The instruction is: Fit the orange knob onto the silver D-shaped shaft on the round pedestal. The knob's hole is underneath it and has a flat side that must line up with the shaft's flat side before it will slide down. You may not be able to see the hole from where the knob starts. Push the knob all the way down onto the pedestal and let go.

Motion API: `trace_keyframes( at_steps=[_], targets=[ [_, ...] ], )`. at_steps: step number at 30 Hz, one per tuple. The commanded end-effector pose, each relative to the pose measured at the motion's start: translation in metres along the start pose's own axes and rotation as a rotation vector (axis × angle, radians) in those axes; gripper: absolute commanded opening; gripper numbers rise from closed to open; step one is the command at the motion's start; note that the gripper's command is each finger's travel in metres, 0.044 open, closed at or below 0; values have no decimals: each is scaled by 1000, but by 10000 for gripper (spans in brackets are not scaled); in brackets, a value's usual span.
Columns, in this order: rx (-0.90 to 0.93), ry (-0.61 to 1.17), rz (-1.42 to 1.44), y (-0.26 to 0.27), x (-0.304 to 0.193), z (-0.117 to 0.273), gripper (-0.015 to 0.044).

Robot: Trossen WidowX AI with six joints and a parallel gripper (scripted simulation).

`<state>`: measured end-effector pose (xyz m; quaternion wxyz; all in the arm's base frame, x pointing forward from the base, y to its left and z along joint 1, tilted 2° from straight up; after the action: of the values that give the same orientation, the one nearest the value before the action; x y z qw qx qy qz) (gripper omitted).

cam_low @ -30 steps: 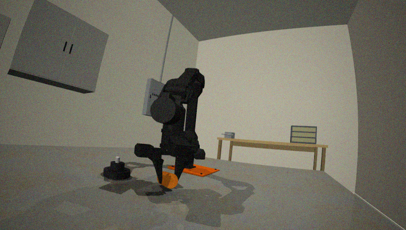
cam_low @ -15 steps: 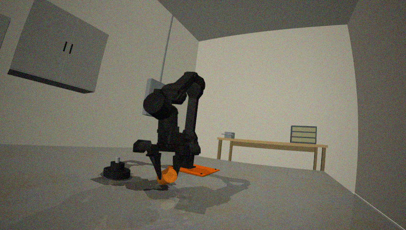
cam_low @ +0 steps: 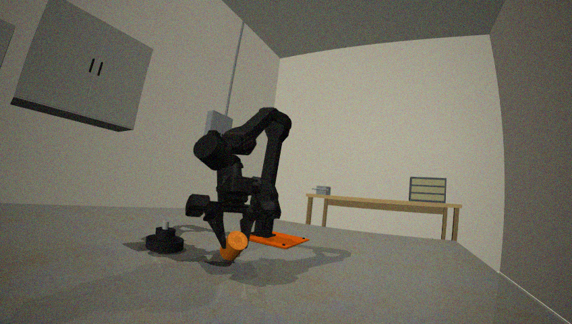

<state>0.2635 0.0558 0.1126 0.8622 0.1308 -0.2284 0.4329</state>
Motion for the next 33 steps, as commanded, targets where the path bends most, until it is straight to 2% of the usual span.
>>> trace_keyframes(
  at_steps=[1, 26, 33],
  targets=[
    [1, -71, 3, 0, -9, 3, 181],
    [17, -472, 4, -2, -58, 4, 181],
    [14, -411, 4, -2, -54, 8, 181]
  ],
)
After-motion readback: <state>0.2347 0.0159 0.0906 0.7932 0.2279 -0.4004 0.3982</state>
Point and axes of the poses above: the point midway between the two fingers, 35 mm back from their tips, its own z axis back along the fingers, its own y axis across the jaws, x = y × z, the point moved 6 cm from there along z, back along the fingers, and after that the axes turned 2 degrees about -z, right-handed, at the moved point
